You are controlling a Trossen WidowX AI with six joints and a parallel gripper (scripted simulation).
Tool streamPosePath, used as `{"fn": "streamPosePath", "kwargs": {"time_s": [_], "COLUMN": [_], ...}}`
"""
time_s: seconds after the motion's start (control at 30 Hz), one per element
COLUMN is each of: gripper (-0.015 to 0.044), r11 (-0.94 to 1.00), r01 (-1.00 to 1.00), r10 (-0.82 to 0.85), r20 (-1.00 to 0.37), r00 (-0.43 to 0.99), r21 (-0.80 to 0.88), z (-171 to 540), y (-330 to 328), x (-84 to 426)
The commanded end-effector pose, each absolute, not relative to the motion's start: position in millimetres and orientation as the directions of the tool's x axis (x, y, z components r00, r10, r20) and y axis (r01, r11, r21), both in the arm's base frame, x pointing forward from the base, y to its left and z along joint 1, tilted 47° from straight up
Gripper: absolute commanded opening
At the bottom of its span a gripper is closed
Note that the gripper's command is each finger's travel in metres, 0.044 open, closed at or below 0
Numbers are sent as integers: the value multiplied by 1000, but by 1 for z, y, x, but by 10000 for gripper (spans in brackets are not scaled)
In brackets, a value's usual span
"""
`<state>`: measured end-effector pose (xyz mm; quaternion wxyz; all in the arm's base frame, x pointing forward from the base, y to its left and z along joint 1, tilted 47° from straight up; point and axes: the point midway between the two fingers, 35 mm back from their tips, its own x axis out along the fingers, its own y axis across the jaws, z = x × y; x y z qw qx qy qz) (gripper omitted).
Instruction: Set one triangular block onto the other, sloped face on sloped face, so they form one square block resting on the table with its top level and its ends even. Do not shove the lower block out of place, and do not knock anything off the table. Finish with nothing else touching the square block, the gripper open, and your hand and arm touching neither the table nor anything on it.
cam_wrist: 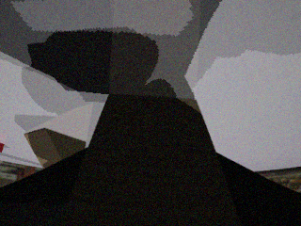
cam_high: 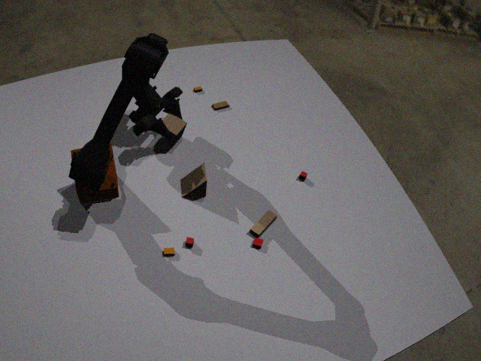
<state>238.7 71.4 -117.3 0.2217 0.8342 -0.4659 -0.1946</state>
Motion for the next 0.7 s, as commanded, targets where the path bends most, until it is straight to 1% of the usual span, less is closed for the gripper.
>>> {"fn": "streamPosePath", "kwargs": {"time_s": [0.0,0.17,0.53,0.67], "gripper": [315,440,440,440], "r11": [-468,-468,-468,-462], "r01": [-690,-690,-687,-637], "r10": [-864,-864,-863,-856], "r20": [-119,-119,-120,-124], "r00": [490,490,491,502], "r21": [553,553,556,616], "z": [-117,-117,-116,-82], "y": [72,72,74,112], "x": [239,239,239,244]}}
